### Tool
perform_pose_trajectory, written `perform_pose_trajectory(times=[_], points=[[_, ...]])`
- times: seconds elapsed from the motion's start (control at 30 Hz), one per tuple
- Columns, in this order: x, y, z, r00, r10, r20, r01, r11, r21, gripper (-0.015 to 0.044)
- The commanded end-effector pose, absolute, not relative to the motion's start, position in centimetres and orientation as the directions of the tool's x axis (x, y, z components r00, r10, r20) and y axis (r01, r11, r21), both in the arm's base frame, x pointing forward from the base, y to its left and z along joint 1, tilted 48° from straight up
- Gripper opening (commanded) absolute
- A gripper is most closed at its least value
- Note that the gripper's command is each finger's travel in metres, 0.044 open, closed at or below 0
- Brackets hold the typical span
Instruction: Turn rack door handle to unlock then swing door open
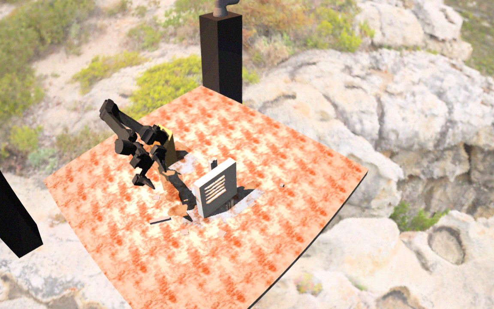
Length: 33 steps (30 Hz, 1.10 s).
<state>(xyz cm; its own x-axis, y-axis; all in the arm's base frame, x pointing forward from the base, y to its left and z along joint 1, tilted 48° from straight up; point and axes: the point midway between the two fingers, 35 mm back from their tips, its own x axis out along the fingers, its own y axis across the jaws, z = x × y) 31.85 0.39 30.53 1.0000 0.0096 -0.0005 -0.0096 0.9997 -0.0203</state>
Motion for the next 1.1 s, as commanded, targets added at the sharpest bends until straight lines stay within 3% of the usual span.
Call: perform_pose_trajectory(times=[0.0,0.1,0.6,1.07], points=[[31.9,0.4,30.5,1.000,0.010,-0.005,-0.010,1.000,-0.019,0.0374],[32.7,1.0,29.5,0.998,0.015,-0.065,-0.015,1.000,0.001,0.0297],[36.0,4.7,23.1,0.903,0.012,-0.430,0.016,0.998,0.062,0.0297],[36.7,8.0,17.4,0.718,-0.056,-0.693,0.079,0.997,0.001,0.0297]])
